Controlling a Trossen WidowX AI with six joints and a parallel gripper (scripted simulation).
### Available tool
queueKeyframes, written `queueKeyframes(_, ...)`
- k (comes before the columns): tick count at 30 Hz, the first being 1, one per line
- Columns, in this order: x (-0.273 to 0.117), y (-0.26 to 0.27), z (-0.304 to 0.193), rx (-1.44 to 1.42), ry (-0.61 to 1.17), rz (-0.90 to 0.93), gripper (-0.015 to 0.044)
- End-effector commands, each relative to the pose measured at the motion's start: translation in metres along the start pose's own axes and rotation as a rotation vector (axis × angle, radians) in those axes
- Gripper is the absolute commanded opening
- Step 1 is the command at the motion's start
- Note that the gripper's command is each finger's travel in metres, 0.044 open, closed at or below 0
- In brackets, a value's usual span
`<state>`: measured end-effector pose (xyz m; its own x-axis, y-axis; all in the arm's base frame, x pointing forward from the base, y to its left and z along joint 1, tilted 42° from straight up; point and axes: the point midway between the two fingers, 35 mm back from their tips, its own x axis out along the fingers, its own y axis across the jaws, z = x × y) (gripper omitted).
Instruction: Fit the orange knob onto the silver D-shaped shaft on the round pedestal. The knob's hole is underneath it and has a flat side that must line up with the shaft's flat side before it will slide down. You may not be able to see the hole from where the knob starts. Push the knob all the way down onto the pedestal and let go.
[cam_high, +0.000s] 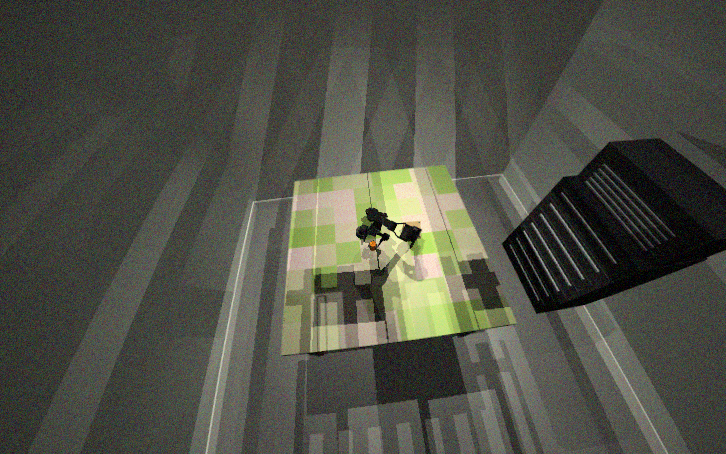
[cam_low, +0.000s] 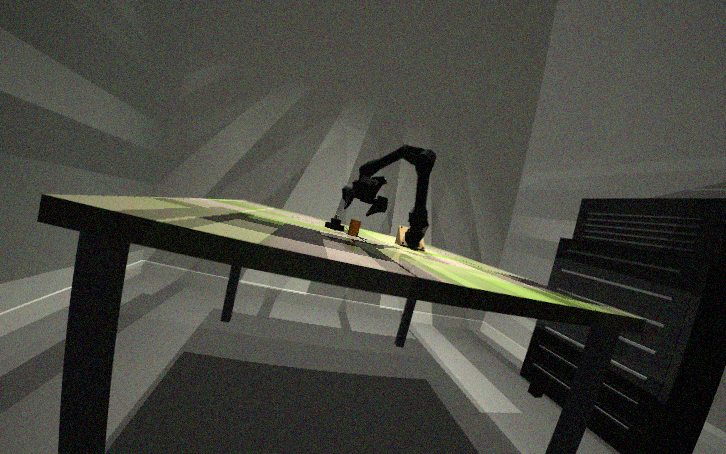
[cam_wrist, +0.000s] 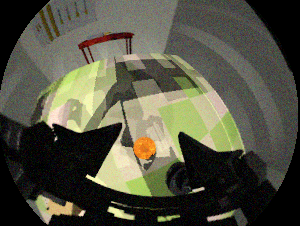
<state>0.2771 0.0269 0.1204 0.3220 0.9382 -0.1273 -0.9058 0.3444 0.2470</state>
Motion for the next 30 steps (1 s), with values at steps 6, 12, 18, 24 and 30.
queueKeyframes(6, -0.016, 0.004, 0.018, -0.019, 0.069, 0.016, 0.044)
queueKeyframes(12, -0.028, 0.003, 0.024, -0.009, 0.634, 0.112, 0.044)
queueKeyframes(18, -0.035, -0.002, 0.03, -0.012, 0.77, 0.071, 0.044)
queueKeyframes(24, -0.035, -0.002, 0.03, -0.012, 0.77, 0.071, 0.044)
queueKeyframes(30, -0.035, -0.002, 0.03, 0.003, 0.771, 0.065, 0.044)
